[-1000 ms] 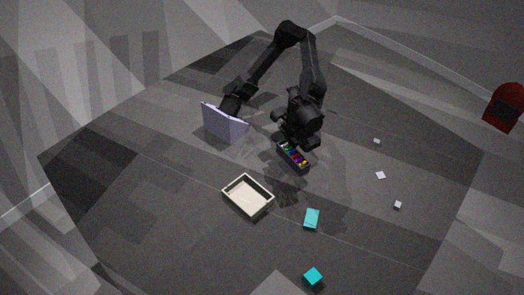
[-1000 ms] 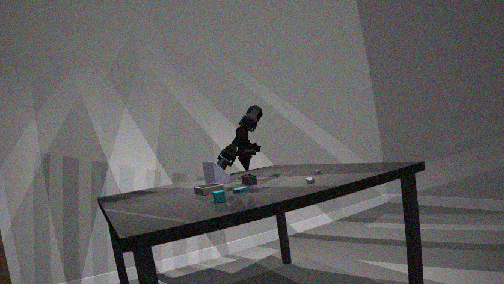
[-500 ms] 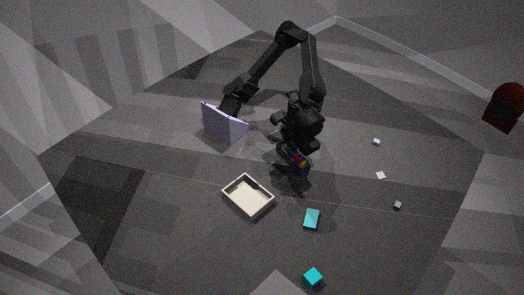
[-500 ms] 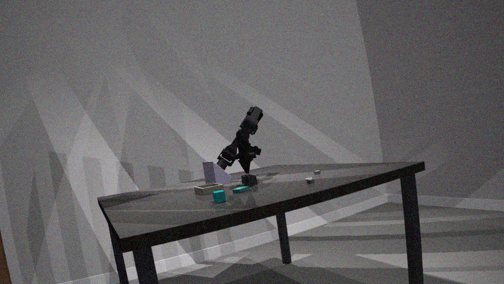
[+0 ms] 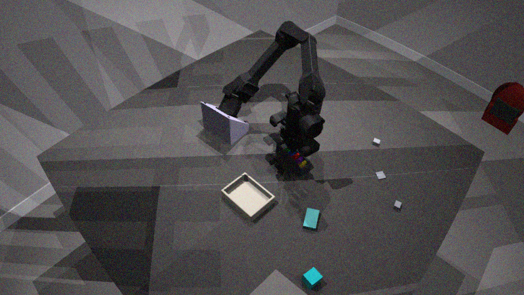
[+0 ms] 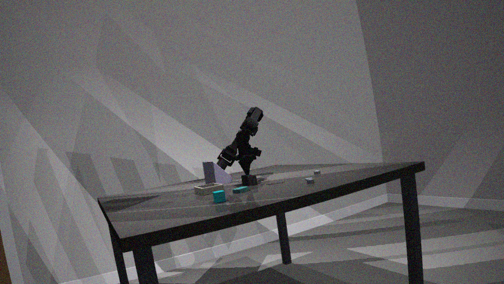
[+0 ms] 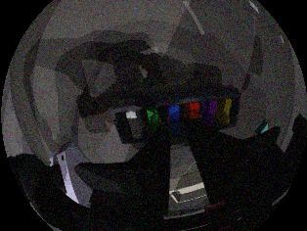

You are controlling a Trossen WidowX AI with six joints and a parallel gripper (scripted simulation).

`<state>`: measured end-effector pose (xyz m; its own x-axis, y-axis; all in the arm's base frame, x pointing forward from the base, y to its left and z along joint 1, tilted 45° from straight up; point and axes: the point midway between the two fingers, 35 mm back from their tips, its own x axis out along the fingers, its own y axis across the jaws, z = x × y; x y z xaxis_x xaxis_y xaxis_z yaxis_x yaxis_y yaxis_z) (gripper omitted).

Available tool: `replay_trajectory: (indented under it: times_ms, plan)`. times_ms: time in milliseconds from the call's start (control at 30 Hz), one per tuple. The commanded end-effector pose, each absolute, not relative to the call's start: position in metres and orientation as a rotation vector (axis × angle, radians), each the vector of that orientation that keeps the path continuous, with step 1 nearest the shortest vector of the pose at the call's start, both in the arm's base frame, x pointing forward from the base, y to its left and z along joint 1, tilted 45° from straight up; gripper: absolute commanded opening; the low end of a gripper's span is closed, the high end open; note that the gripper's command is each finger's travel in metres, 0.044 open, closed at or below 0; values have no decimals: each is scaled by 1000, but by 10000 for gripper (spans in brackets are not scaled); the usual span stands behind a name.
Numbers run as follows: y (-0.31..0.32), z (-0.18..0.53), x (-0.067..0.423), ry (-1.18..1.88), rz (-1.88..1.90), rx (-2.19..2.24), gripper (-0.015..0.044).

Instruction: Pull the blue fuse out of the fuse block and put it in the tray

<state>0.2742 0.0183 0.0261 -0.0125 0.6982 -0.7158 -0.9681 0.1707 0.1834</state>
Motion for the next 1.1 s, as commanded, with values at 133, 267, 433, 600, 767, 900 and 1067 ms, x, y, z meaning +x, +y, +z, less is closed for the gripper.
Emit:
replay_trajectory:
  times_ms: [133,267,433,600,767,900,1067]
  plan:
    - [21,24,275,802,1380,-417,73]
    - [23,22,275,801,1380,-417,73]
    - [26,19,274,801,1380,-417,73]
    - [26,19,274,801,1380,-417,73]
    - [25,20,275,800,1383,-427,39]
    - [25,20,275,800,1383,-427,13]
    - [25,20,275,800,1383,-427,0]
